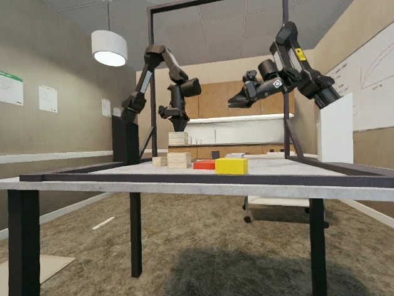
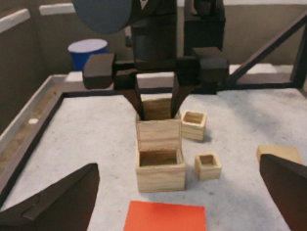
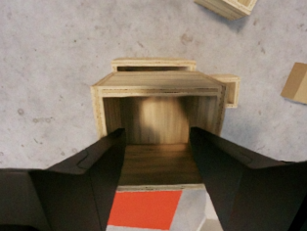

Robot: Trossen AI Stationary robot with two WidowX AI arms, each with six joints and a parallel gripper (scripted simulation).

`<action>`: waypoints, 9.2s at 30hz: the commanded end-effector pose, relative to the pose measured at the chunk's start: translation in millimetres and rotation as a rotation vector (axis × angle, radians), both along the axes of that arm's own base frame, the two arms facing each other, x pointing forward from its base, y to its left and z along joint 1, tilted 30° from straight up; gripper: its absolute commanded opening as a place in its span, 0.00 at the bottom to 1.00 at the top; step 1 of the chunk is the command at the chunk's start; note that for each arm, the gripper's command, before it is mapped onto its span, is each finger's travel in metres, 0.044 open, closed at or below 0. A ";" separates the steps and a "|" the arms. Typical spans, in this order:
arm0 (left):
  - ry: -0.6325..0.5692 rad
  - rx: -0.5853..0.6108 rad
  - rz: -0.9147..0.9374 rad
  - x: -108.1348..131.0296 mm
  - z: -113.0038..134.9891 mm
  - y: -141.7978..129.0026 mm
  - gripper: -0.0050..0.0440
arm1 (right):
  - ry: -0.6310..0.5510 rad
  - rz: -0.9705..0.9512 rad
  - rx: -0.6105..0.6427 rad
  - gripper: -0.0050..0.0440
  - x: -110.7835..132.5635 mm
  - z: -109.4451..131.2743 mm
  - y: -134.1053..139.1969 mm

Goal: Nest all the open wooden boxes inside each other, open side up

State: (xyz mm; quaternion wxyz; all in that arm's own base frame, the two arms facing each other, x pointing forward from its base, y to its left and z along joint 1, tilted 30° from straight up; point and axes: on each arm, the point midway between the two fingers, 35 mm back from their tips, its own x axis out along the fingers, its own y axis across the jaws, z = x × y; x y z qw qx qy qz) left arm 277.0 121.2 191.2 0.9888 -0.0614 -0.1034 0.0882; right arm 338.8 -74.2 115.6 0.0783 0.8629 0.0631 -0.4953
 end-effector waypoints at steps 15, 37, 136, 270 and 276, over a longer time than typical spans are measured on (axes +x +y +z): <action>-0.002 -0.002 0.001 -0.3 0.4 0.9 0.92 | 0.000 -0.013 0.004 0.68 10.9 -19.6 1.4; -0.002 -0.002 0.001 -0.3 0.4 0.9 0.92 | -0.010 -0.012 0.001 0.68 21.2 -21.6 0.2; -0.002 -0.002 0.001 -0.3 0.4 0.9 0.92 | -0.017 -0.011 0.002 0.44 47.1 -70.7 2.3; 0.312 -0.021 -0.013 42.3 -30.2 2.0 0.92 | -0.083 2.464 -1.467 0.00 -17.2 -40.1 23.1; 0.423 -0.025 -0.027 48.1 -41.5 -2.6 0.92 | -0.083 2.450 -1.457 0.00 -25.0 -51.3 29.2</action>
